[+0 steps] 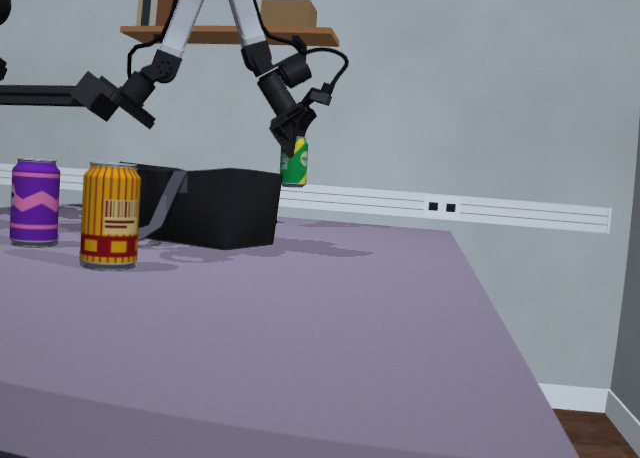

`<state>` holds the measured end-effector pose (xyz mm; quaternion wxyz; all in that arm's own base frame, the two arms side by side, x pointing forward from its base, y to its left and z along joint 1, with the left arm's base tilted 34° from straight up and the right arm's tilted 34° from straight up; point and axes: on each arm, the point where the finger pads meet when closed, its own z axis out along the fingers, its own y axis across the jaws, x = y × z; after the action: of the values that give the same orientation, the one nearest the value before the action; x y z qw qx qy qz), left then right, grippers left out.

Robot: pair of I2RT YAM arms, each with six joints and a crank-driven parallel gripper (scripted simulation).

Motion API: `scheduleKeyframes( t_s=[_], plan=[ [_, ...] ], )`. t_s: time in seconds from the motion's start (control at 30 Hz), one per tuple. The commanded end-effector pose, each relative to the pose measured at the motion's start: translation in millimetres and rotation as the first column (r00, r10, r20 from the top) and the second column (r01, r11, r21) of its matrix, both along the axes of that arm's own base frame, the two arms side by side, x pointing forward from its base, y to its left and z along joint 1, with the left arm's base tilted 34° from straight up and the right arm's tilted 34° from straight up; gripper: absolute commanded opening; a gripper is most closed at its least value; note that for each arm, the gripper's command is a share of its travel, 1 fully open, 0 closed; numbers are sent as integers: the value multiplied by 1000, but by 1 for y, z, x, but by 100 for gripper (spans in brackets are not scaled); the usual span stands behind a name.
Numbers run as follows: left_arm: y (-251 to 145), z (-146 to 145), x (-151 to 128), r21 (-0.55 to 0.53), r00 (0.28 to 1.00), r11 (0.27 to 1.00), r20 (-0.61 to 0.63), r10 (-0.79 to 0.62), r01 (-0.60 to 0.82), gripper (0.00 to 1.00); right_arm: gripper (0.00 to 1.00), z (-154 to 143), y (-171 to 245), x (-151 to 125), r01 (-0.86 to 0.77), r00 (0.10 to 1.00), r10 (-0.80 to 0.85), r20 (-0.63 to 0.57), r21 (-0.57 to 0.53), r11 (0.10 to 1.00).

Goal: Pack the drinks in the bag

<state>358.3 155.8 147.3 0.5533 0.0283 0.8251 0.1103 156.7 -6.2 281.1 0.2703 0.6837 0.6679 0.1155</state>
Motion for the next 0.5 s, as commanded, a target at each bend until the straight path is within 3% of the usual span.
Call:
scheduleKeyframes(
  t_s=[0.0,0.13,0.17,0.47],
  plan=[
    [3,34,5,39,998,999,66,-9,7,74,100,6,0,0,-4,999,5,35,-11,1000],
    [5,42,8,56,995,998,98,-11,6,74,100,6,0,0,-4,999,5,35,-11,1000],
    [2,32,0,28,999,1000,46,-6,5,74,100,6,0,0,-4,999,5,35,-11,1000],
    [-2,63,-10,47,997,999,75,-8,4,74,100,6,0,0,-4,999,5,35,-11,1000]
  ],
)
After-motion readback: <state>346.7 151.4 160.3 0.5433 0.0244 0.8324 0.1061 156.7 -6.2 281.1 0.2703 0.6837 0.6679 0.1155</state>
